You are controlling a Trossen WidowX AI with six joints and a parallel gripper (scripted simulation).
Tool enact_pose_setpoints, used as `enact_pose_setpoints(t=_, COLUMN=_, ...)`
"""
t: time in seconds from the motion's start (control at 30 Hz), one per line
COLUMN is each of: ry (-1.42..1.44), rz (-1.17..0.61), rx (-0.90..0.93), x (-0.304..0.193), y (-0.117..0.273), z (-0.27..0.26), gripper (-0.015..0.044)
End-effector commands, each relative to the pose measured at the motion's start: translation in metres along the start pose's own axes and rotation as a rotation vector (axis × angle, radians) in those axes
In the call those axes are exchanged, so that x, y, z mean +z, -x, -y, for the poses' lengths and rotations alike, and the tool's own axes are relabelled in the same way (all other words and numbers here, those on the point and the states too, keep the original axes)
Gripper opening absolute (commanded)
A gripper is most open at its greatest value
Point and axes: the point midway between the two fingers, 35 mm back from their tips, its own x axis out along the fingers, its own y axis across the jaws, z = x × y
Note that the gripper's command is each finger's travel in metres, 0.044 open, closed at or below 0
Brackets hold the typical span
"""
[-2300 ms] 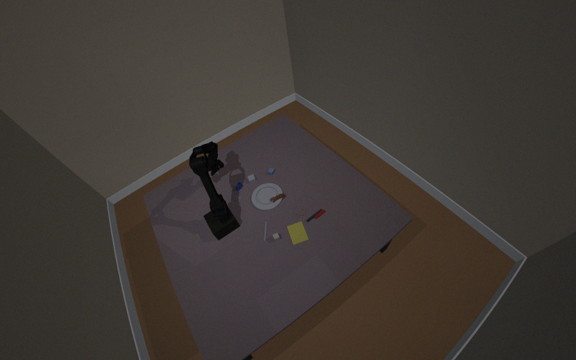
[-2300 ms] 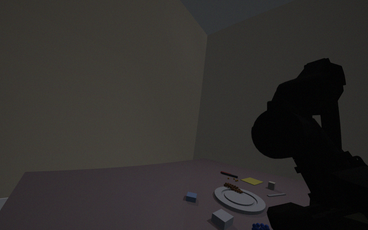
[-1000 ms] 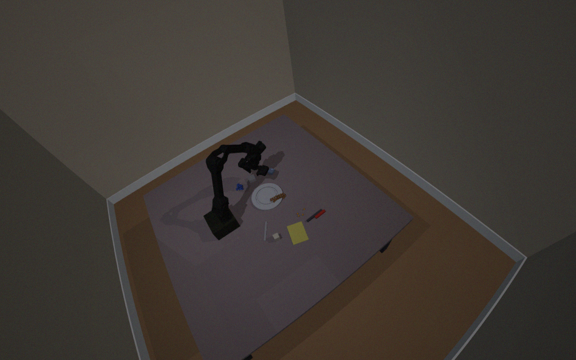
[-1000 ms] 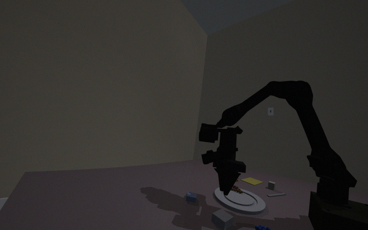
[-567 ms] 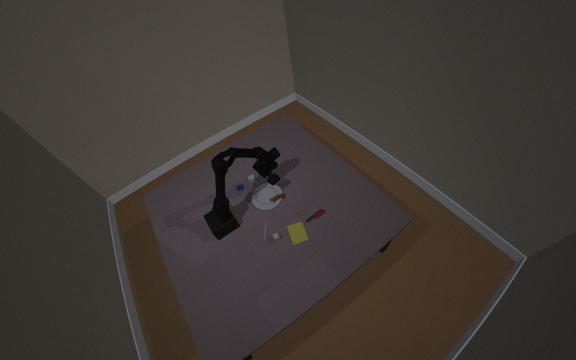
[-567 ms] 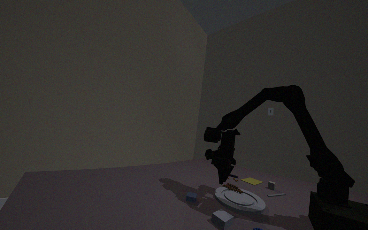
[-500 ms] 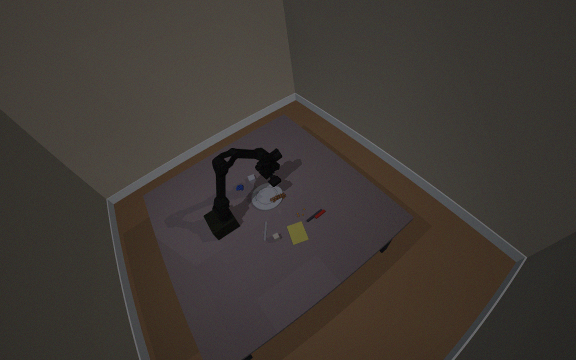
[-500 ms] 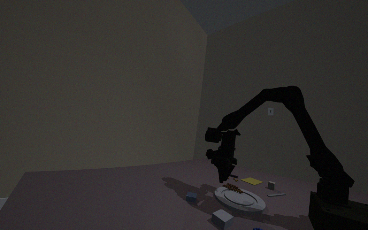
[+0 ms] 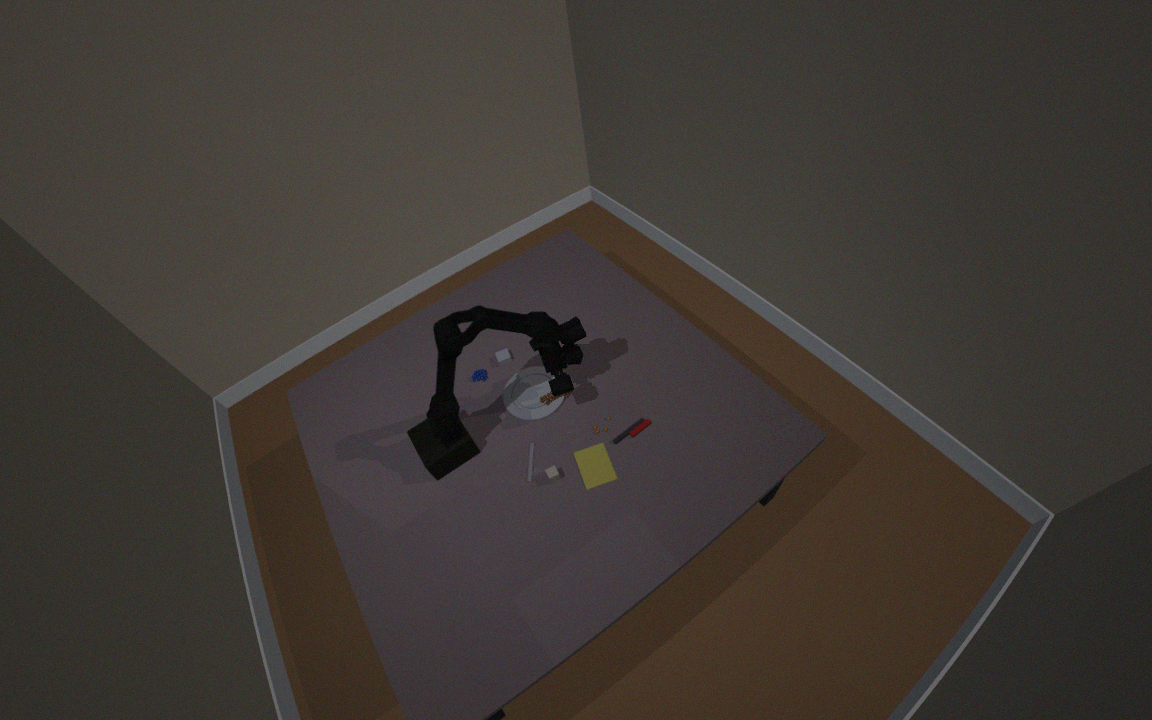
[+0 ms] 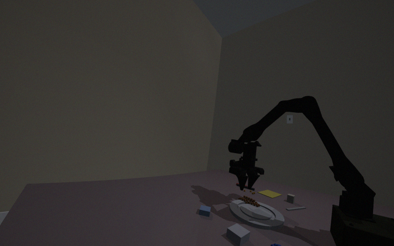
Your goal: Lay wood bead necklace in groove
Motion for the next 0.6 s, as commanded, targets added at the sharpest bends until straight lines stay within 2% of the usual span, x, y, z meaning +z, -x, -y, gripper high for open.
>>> enact_pose_setpoints(t=0.0, ry=-0.009, rz=0.0, rx=-0.005, x=0.0, y=-0.01, z=0.0, gripper=0.025)
enact_pose_setpoints(t=0.57, ry=-0.005, rz=0.004, rx=-0.001, x=0.001, y=-0.023, z=-0.001, gripper=0.025)
